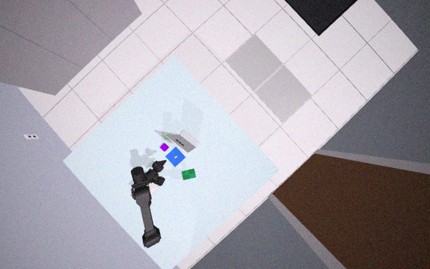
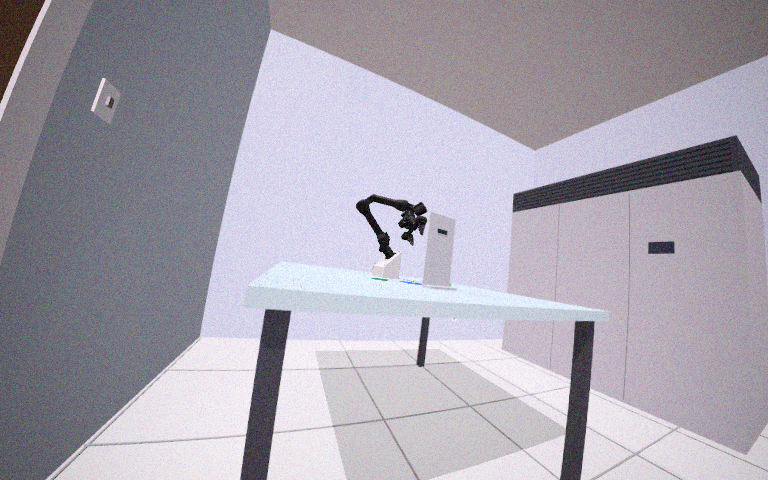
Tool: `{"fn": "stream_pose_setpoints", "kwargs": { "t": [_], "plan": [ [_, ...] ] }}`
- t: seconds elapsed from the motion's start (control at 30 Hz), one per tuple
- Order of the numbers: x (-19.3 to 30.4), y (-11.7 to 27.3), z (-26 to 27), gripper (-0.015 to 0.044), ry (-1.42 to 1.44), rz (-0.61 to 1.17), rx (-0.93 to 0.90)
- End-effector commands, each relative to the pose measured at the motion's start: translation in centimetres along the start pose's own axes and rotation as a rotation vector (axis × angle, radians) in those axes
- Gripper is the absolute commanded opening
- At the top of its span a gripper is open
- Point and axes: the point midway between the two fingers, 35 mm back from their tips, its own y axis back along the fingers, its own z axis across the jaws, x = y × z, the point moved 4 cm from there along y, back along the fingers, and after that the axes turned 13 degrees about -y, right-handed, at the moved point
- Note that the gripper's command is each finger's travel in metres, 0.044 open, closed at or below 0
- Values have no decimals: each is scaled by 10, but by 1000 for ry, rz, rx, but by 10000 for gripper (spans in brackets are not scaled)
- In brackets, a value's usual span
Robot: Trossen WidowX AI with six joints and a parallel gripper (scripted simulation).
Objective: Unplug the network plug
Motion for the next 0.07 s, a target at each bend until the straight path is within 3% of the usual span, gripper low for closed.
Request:
{"fn": "stream_pose_setpoints", "kwargs": {
  "t": [0.0,0.03],
  "plan": [
    [-1,1,1,440,-7,-2,-5],
    [-1,1,1,440,-7,-2,-5]
  ]
}}
